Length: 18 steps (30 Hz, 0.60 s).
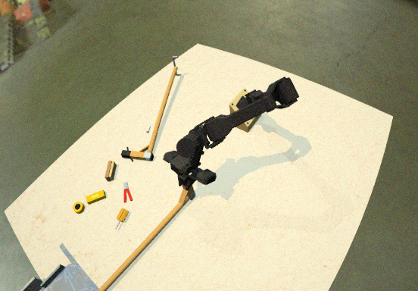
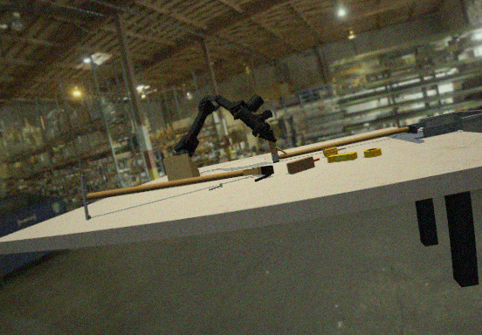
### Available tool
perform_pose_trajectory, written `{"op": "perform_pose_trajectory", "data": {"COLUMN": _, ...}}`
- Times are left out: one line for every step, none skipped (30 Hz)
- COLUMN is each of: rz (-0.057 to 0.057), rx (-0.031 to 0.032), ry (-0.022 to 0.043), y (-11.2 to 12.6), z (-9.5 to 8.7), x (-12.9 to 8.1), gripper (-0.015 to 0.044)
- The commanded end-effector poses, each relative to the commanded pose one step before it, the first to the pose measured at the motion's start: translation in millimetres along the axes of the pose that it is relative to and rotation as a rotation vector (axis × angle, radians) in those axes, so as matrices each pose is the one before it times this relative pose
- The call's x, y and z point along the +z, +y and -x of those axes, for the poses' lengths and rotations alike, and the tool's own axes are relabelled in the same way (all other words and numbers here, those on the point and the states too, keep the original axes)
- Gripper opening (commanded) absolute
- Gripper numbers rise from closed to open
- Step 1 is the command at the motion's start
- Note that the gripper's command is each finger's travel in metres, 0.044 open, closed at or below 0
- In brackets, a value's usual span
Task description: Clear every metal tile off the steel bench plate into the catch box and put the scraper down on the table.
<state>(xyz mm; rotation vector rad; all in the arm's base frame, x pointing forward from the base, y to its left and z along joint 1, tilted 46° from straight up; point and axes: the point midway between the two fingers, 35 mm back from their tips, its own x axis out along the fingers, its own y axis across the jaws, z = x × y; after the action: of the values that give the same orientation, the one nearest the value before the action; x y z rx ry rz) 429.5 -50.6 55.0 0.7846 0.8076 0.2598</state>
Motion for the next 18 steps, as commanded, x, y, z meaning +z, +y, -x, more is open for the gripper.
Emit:
{"op": "perform_pose_trajectory", "data": {"rz": 0.0034, "rx": -0.00210, "ry": -0.01368, "y": 0.14, "z": -1.33, "x": 10.46, "gripper": 0.0000}}
{"op": "perform_pose_trajectory", "data": {"rz": 0.0001, "rx": 0.00003, "ry": -0.00007, "y": -0.02, "z": -0.90, "x": 1.39, "gripper": 0.0000}}
{"op": "perform_pose_trajectory", "data": {"rz": 0.0001, "rx": 0.00003, "ry": -0.00007, "y": -0.02, "z": -0.90, "x": 1.38, "gripper": 0.0000}}
{"op": "perform_pose_trajectory", "data": {"rz": 0.0001, "rx": 0.00004, "ry": -0.00007, "y": -0.02, "z": -0.90, "x": 1.38, "gripper": 0.0000}}
{"op": "perform_pose_trajectory", "data": {"rz": 0.0001, "rx": 0.00004, "ry": -0.00007, "y": -0.02, "z": -0.91, "x": 1.37, "gripper": 0.0000}}
{"op": "perform_pose_trajectory", "data": {"rz": 0.0001, "rx": 0.00004, "ry": -0.00007, "y": -0.03, "z": -0.91, "x": 1.36, "gripper": 0.0000}}
{"op": "perform_pose_trajectory", "data": {"rz": 0.0001, "rx": 0.00004, "ry": -0.00007, "y": -0.03, "z": -0.91, "x": 1.36, "gripper": 0.0000}}
{"op": "perform_pose_trajectory", "data": {"rz": 0.0001, "rx": 0.00004, "ry": -0.00007, "y": -0.03, "z": -0.91, "x": 1.35, "gripper": 0.0000}}
{"op": "perform_pose_trajectory", "data": {"rz": 0.0001, "rx": 0.00004, "ry": -0.00007, "y": -0.03, "z": -0.92, "x": 1.35, "gripper": 0.0000}}
{"op": "perform_pose_trajectory", "data": {"rz": 0.0001, "rx": 0.00004, "ry": -0.00007, "y": -0.03, "z": -0.92, "x": 1.34, "gripper": 0.0000}}
{"op": "perform_pose_trajectory", "data": {"rz": 0.0001, "rx": 0.00004, "ry": -0.00007, "y": -0.03, "z": -0.92, "x": 1.33, "gripper": 0.0000}}
{"op": "perform_pose_trajectory", "data": {"rz": 0.0001, "rx": 0.00004, "ry": -0.00007, "y": -0.03, "z": -0.92, "x": 1.33, "gripper": 0.0000}}
{"op": "perform_pose_trajectory", "data": {"rz": 0.0001, "rx": 0.00004, "ry": -0.00007, "y": -0.03, "z": -0.92, "x": 1.32, "gripper": 0.0000}}
{"op": "perform_pose_trajectory", "data": {"rz": 0.0001, "rx": 0.00004, "ry": -0.00007, "y": -0.03, "z": -0.93, "x": 1.32, "gripper": 0.0000}}
{"op": "perform_pose_trajectory", "data": {"rz": 0.0001, "rx": 0.00004, "ry": -0.00007, "y": -0.03, "z": -0.93, "x": 1.31, "gripper": 0.0000}}
{"op": "perform_pose_trajectory", "data": {"rz": 0.0001, "rx": 0.00004, "ry": -0.00007, "y": -0.03, "z": -0.93, "x": 1.30, "gripper": 0.0000}}
{"op": "perform_pose_trajectory", "data": {"rz": 0.0001, "rx": 0.00004, "ry": -0.00007, "y": -0.03, "z": -0.93, "x": 1.30, "gripper": 0.0000}}
{"op": "perform_pose_trajectory", "data": {"rz": 0.0001, "rx": 0.00004, "ry": -0.00007, "y": -0.03, "z": -0.93, "x": 1.29, "gripper": 0.0000}}
